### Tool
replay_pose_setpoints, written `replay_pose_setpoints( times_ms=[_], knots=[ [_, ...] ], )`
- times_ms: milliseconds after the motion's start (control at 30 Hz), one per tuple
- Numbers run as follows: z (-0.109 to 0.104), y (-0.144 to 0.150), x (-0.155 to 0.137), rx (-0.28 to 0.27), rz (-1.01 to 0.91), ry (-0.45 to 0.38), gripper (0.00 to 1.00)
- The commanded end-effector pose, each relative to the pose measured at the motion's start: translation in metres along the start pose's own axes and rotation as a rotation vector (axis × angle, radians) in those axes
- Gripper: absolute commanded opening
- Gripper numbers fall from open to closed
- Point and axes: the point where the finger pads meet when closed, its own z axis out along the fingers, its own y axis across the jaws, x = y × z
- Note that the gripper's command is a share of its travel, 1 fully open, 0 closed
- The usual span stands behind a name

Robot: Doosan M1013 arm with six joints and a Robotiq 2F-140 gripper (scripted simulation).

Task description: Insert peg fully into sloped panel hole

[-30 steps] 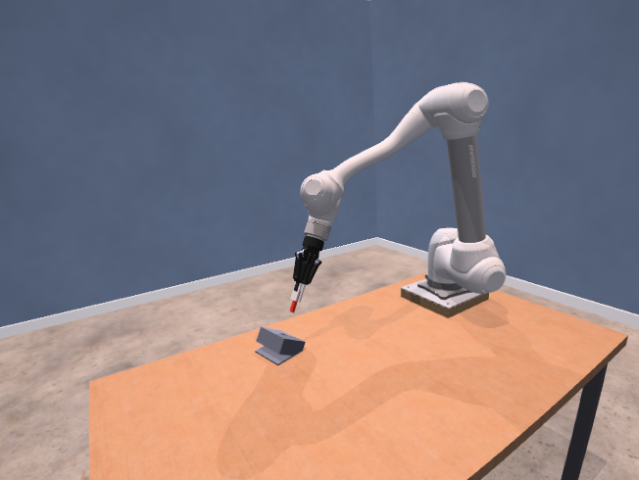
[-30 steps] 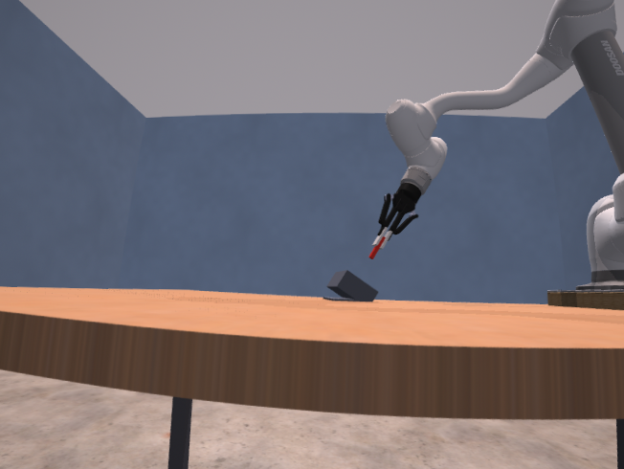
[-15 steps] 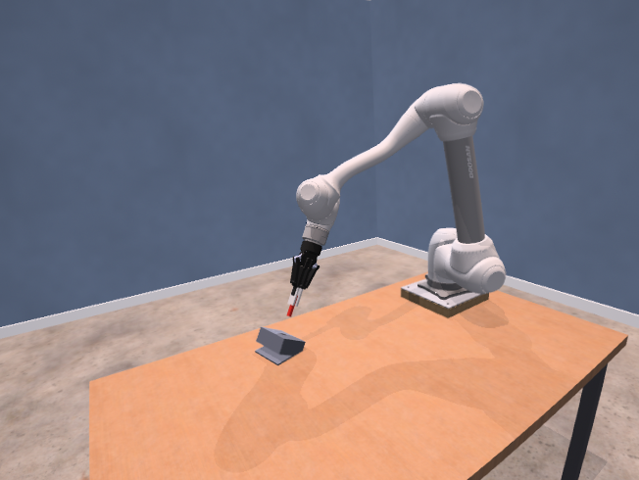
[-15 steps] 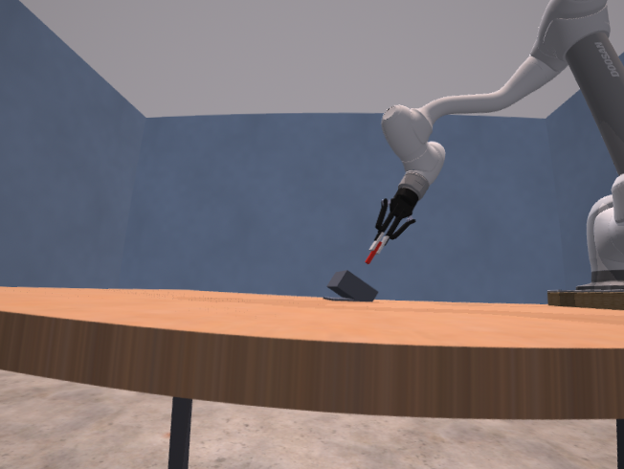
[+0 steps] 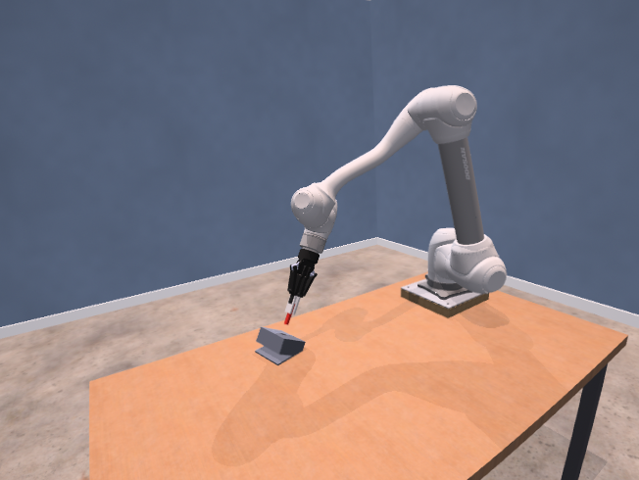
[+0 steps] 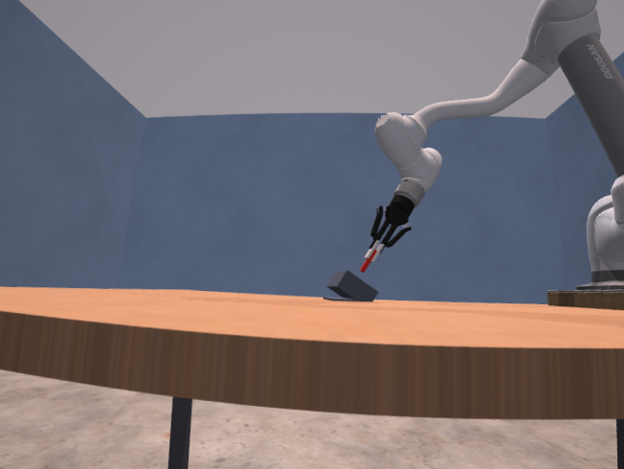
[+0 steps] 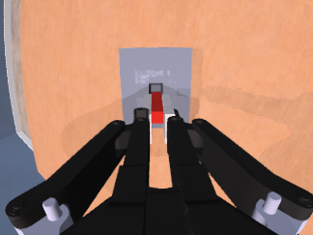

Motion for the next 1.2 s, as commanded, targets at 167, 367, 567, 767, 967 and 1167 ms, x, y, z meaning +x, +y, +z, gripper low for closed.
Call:
replay_pose_setpoints(
  times_ms=[167,367,567,767,967,1167],
  knots=[
    [0.006,0.0,0.0,0.0,0.0,-0.001,0.0],
    [0.01,0.0,0.0,0.0,0.0,-0.001,0.0],
    [0.013,0.0,0.0,0.0,0.0,0.0,0.0],
    [0.019,0.0,0.0,0.0,0.0,0.0,0.0],
    [0.024,0.0,0.0,0.0,0.0,-0.001,0.0],
    [0.028,0.0,0.0,0.0,0.0,-0.001,0.0]
  ],
)
